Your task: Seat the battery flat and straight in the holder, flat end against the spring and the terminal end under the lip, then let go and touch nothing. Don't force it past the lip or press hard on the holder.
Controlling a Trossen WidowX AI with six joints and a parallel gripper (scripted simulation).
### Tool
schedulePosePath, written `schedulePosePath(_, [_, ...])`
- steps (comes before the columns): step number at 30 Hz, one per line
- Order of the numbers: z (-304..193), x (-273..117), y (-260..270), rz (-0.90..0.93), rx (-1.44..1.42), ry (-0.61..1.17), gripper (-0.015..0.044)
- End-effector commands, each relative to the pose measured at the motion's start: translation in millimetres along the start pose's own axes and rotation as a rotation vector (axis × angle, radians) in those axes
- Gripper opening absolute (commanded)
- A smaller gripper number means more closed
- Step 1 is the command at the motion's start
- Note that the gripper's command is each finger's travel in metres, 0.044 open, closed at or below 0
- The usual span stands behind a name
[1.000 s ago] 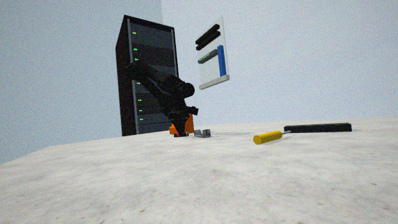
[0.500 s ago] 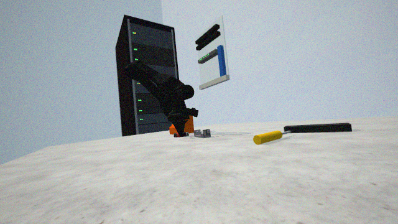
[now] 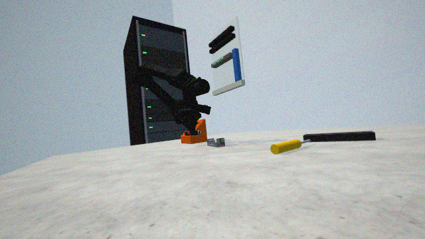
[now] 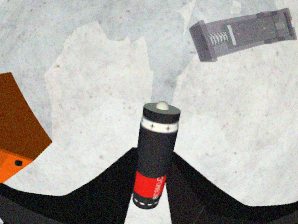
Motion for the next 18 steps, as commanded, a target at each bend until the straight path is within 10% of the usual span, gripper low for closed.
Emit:
schedulePosePath(1, [2, -5, -3, 0.004, 0.031, -0.002, 0.0058])
schedulePosePath(18, [73, -27, -54, 0.002, 0.798, -0.006, 0.0058])
Point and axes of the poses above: the point midway between the two fingers, 35 mm back from their tips, its own x axis out along the fingers, its own y axis across the jaws, z = x × y, the point moved 9 cm from there along -x, back along the fingers, and after that the axes turned 4 degrees about x, right-handed, at the moved point
